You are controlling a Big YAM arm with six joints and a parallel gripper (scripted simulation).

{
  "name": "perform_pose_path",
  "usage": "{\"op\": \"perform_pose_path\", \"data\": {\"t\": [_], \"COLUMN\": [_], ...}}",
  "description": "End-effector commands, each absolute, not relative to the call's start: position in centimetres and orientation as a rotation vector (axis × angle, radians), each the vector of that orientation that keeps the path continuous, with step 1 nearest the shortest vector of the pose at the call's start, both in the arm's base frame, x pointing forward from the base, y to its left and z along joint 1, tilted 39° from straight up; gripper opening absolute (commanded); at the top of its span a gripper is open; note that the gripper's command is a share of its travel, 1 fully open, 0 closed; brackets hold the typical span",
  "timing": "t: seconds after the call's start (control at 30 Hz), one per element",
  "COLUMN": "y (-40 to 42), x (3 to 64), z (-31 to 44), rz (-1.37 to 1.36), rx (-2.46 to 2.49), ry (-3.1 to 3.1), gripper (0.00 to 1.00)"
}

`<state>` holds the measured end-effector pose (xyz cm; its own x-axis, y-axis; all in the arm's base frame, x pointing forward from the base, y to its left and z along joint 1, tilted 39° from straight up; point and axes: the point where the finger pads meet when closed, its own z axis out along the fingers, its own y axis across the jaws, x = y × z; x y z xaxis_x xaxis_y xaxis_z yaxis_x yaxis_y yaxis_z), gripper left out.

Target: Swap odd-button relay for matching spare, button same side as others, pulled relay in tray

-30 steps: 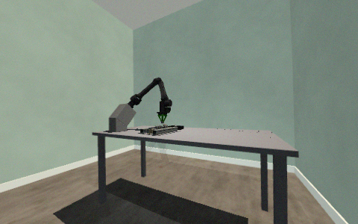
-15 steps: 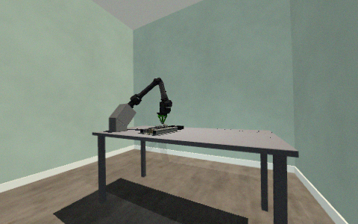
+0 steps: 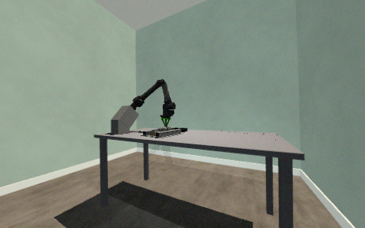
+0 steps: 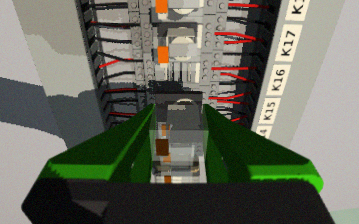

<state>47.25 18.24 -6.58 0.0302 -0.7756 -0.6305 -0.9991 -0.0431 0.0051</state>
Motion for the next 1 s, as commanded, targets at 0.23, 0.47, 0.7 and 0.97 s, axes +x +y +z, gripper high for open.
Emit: {"op": "perform_pose_path", "data": {"t": [0.23, 0.47, 0.7, 0.97], "y": [18.8, 19.4, 19.7, 20.0], "x": [48.3, 48.1, 47.9, 48.5], "z": [-6.4, -7.0, -7.6, -7.1], "rz": [0.641, 0.647, 0.654, 0.635], "rx": [-1.860, -1.865, -1.869, -1.862], "ry": [1.784, 1.783, 1.785, 1.773], "gripper": [0.00, 0.00, 0.00, 0.00]}}
